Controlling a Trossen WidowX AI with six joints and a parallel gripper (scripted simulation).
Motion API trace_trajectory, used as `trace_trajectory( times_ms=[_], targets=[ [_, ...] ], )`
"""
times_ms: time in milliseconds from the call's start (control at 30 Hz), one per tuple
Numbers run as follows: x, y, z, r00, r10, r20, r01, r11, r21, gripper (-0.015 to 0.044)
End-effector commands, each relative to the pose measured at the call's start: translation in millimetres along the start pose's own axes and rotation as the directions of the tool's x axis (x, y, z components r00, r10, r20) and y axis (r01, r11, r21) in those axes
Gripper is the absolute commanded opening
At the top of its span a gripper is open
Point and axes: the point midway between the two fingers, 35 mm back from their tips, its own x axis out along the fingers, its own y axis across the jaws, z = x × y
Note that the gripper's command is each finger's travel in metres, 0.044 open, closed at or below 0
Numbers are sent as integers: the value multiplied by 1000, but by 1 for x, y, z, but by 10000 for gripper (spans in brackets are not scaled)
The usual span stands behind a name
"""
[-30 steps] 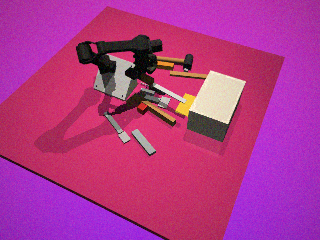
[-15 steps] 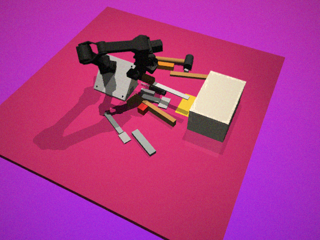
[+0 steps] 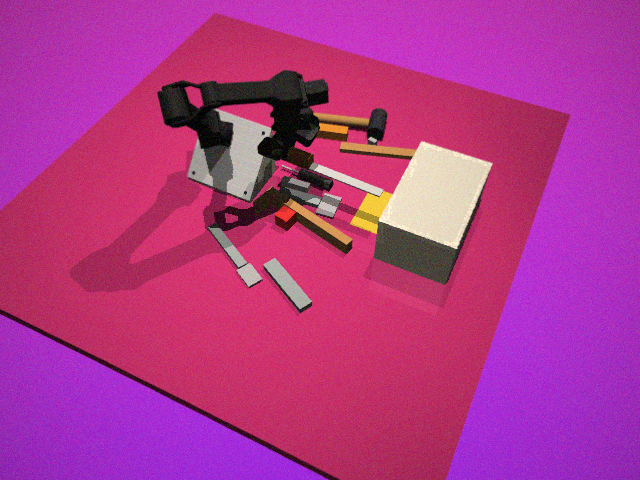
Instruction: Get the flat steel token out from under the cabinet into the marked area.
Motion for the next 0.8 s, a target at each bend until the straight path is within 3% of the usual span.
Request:
trace_trajectory(
  times_ms=[0,767],
  targets=[
    [4,7,1,1000,-2,8,2,1000,-14,0],
    [27,33,5,1000,-1,9,1,1000,-24,0]
  ],
)
